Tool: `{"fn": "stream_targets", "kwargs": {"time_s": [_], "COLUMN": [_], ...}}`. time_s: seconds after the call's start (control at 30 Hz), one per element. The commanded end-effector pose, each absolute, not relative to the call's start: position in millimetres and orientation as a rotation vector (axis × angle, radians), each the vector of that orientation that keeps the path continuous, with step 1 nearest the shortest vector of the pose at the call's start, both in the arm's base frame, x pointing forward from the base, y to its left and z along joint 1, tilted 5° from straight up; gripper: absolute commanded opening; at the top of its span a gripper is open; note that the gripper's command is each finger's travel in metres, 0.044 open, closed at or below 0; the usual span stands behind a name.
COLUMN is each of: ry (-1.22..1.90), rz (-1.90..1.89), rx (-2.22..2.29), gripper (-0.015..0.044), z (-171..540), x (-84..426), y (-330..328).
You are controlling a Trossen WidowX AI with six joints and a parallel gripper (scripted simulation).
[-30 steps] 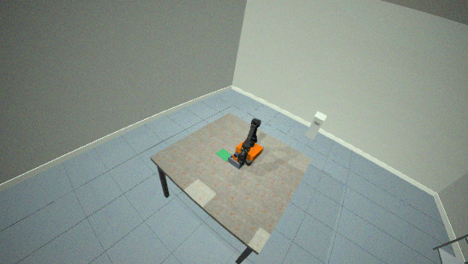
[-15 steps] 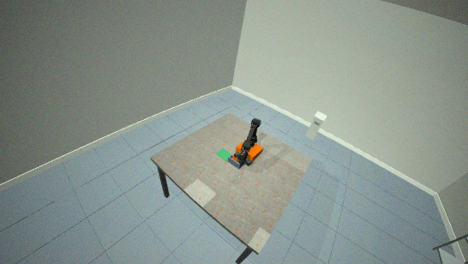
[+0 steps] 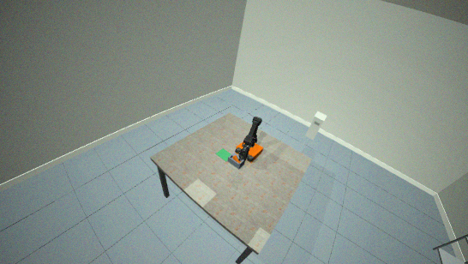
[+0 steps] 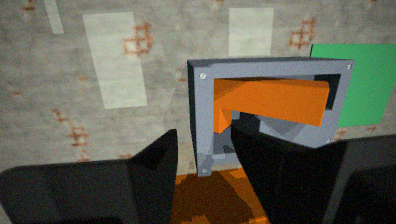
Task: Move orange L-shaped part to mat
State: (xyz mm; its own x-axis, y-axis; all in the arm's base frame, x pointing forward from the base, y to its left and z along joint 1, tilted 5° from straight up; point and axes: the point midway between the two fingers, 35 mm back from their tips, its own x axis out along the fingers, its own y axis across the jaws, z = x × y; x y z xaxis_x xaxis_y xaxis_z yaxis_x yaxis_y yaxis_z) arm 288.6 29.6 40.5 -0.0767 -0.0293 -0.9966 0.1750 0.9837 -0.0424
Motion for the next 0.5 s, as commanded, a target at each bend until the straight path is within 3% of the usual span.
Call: {"fn": "stream_targets", "kwargs": {"time_s": [0.0, 0.47], "ry": [1.616, 1.599], "rz": [-0.166, -0.164], "rx": [0.116, 0.122], "gripper": [0.0180, 0.0180], "z": [83.0, 81.0], "x": [289.6, 292.4], "y": [25.3, 26.5]}}
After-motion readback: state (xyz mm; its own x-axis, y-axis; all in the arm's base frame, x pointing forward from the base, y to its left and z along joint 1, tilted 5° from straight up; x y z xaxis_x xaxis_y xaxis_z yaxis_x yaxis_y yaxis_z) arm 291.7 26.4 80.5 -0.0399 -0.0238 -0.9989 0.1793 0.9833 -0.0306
